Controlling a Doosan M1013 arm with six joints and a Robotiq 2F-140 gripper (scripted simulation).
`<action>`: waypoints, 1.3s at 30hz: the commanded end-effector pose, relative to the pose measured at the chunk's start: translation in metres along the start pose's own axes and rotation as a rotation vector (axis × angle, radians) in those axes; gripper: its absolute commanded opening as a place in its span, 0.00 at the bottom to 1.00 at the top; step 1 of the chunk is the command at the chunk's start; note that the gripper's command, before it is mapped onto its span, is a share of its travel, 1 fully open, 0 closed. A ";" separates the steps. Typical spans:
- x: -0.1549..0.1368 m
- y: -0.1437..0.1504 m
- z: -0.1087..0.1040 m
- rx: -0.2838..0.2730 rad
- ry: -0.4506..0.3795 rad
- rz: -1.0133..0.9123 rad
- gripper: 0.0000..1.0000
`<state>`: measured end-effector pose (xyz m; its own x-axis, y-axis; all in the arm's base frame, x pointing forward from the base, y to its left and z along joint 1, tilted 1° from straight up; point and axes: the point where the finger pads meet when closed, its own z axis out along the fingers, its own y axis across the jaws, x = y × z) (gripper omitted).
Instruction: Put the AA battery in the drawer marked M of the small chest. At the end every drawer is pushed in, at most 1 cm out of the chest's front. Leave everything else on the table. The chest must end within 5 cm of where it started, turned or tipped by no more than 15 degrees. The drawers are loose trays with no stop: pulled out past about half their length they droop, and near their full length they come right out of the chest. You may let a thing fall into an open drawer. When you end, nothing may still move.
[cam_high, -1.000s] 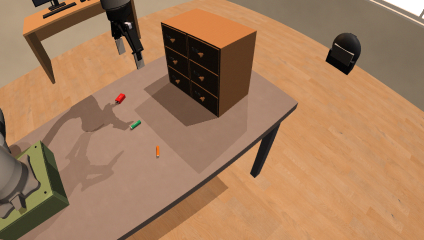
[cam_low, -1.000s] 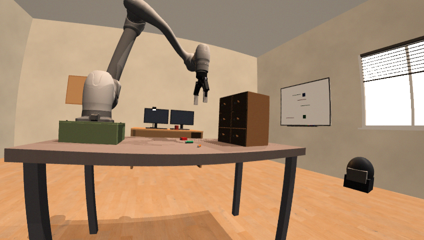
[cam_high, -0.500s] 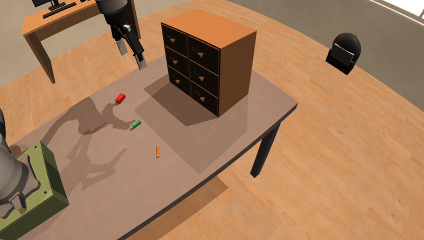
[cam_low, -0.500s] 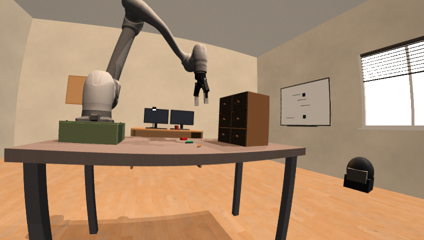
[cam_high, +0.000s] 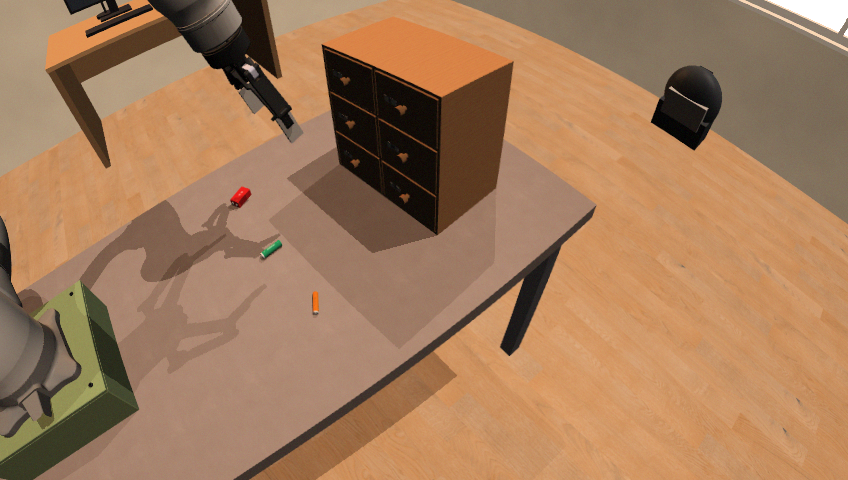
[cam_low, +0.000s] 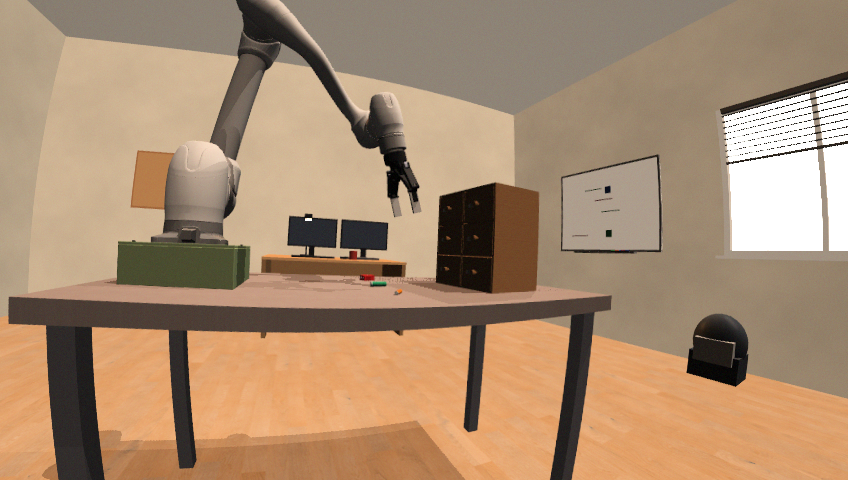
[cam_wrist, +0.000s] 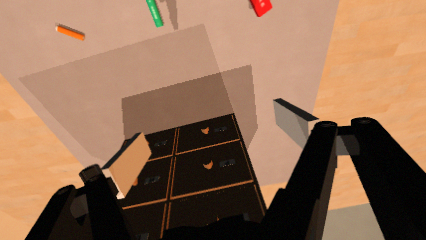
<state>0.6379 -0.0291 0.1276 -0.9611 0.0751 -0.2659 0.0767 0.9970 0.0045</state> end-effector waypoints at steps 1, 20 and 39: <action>-0.001 0.002 0.006 -0.003 -0.064 -0.002 1.00; -0.020 0.002 0.040 -0.005 -0.392 -0.002 1.00; -0.023 0.009 0.042 -0.026 -0.425 -0.007 1.00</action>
<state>0.6742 -0.0253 0.0983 -0.7708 0.0640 -0.6338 0.0801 0.9968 0.0033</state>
